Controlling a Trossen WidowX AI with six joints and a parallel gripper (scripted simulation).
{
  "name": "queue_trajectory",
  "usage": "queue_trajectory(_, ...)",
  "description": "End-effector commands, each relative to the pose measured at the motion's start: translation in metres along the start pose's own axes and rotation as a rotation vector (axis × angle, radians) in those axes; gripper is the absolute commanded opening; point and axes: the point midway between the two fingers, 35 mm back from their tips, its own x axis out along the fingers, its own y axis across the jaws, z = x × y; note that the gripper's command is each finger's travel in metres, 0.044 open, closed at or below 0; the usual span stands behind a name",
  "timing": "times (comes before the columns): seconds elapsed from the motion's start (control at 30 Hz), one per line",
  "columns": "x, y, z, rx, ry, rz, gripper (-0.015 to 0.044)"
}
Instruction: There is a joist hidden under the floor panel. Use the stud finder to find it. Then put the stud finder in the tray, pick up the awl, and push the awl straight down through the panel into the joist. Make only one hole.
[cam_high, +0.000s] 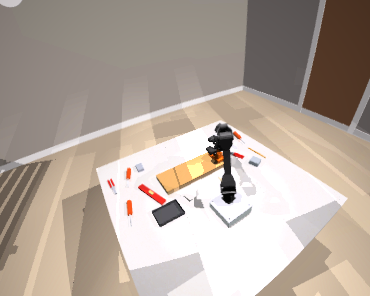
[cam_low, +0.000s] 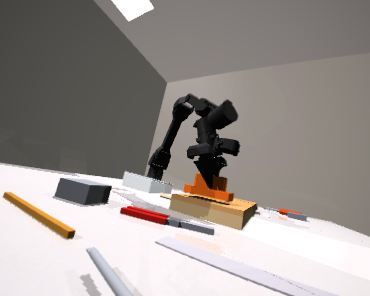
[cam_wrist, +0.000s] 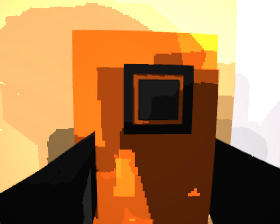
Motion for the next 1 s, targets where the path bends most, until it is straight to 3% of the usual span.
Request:
queue_trajectory(0.0,0.005,0.000,-0.001,0.004,-0.001,-0.003,0.0000)
queue_trajectory(0.2,0.009,0.001,-0.002,0.004,-0.001,-0.003,0.0000)
queue_trajectory(0.97,0.010,0.088,-0.001,0.007,-0.002,0.005,0.0000)
